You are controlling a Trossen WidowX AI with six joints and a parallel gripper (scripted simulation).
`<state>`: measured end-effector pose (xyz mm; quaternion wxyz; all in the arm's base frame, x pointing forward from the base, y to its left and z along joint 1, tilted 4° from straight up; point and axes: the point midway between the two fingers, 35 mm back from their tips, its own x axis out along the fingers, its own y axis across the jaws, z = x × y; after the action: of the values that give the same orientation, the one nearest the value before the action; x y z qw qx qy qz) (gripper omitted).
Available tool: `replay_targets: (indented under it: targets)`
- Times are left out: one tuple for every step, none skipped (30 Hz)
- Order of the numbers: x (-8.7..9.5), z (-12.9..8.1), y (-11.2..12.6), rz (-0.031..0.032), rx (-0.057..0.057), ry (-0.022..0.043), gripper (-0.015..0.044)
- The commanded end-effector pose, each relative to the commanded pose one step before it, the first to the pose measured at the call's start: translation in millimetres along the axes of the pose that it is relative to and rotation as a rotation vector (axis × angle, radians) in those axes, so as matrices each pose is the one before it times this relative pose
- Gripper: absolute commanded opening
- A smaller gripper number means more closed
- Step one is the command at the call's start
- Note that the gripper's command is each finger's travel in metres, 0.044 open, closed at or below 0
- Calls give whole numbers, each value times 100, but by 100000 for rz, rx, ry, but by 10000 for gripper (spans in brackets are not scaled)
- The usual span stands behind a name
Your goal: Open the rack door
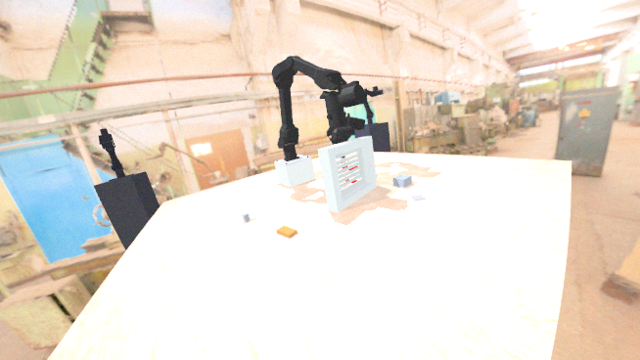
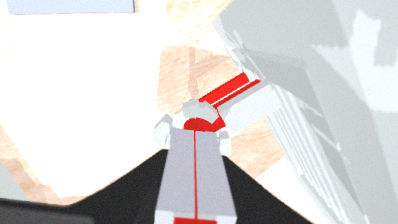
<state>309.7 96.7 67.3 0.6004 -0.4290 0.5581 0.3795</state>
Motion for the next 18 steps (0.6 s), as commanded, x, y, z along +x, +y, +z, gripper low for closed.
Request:
replay_targets:
  targets:
    - [30, 17, -12, -90, -18166, -43, 24]
    - [1, -2, 0, 3, -4920, -4, 24]
    - [1, -2, 0, 3, -4920, -4, 24]
    - [1, -1, 0, 2, -4922, -4, 24]
    - [1, -1, 0, 2, -4923, -3, 24]
    - [1, -1, 0, 2, -4923, -3, 24]
    - [1, -1, 0, 2, -4923, -3, 24]
    - [0, 0, 0, 1, -4926, -2, 24]
    - [0, 2, 0, 1, -4933, 3, 24]
    - [0, 2, 0, 1, -4935, 3, 24]
    - [0, 2, 0, 2, -4935, 3, 24]
    - [0, 2, 0, 2, -4935, 3, 24]
    - [0, 2, 0, 2, -4935, 3, 24]
    - [0, 2, 0, 2, -4935, 3, 24]
    - [0, 2, 0, 2, -4935, 3, 24]
    - [0, 2, 0, 2, -4935, 3, 24]
    - [0, 2, 0, 2, -4933, 3, 24]
    - [0, 1, 0, 2, -4053, 2, 24]
